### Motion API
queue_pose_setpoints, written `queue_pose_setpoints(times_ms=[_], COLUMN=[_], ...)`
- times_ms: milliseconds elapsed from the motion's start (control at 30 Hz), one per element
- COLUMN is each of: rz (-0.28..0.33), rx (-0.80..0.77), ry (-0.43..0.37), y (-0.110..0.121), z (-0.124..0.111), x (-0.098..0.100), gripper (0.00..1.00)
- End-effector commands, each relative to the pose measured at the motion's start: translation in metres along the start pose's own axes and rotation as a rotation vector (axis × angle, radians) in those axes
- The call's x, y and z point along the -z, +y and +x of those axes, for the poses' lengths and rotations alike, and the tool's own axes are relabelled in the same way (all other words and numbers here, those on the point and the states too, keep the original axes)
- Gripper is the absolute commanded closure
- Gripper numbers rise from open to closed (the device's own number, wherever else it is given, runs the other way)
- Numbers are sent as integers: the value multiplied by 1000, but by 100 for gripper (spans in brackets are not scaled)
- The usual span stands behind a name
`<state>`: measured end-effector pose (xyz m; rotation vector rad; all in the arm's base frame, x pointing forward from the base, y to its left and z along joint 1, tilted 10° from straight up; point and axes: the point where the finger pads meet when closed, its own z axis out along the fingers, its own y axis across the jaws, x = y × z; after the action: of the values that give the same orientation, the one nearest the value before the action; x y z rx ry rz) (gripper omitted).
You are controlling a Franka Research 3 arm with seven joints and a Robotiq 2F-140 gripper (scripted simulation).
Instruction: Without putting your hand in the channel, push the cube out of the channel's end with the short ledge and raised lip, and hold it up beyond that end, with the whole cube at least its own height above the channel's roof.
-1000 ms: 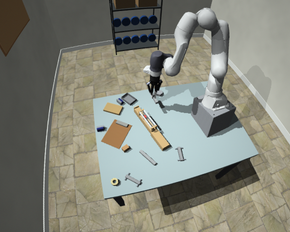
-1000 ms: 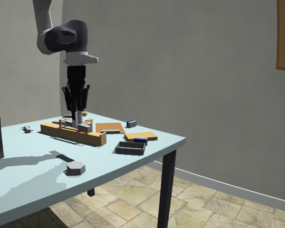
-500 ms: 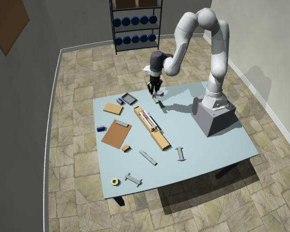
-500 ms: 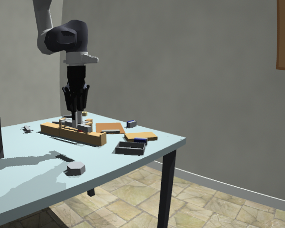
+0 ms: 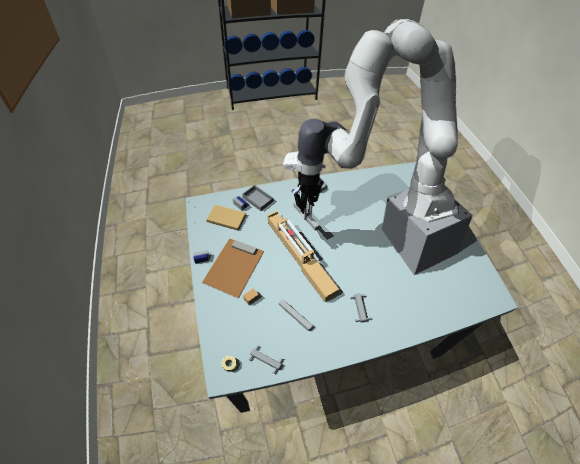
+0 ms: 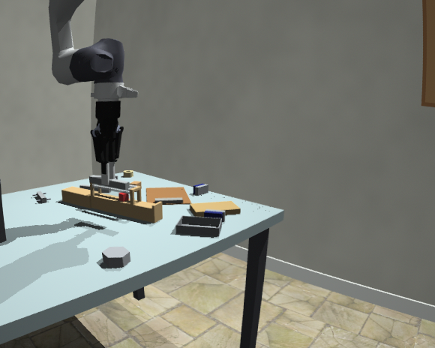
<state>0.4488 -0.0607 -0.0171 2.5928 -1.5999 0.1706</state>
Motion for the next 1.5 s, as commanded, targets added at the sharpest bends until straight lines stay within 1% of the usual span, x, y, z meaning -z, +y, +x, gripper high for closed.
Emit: queue_pose_setpoints(times_ms=[0,167,233,267,300,433,500,800,1133,1467], rz=[-12,-9,-9,-8,-8,-8,-8,-8,-8,-8], rx=[-24,-3,-3,-3,-3,-3,-3,-3,-3,-3], ry=[25,27,27,27,27,27,27,27,27,27], y=[-27,-59,-59,-76,-81,-82,-82,-82,-81,-81], z=[-65,-163,-163,-215,-227,-226,-226,-226,-226,-225], x=[-2,-4,-4,-7,-11,-37,-46,-51,-71,-73], gripper=[100,100,100,100,100,100,100,100,100,100])
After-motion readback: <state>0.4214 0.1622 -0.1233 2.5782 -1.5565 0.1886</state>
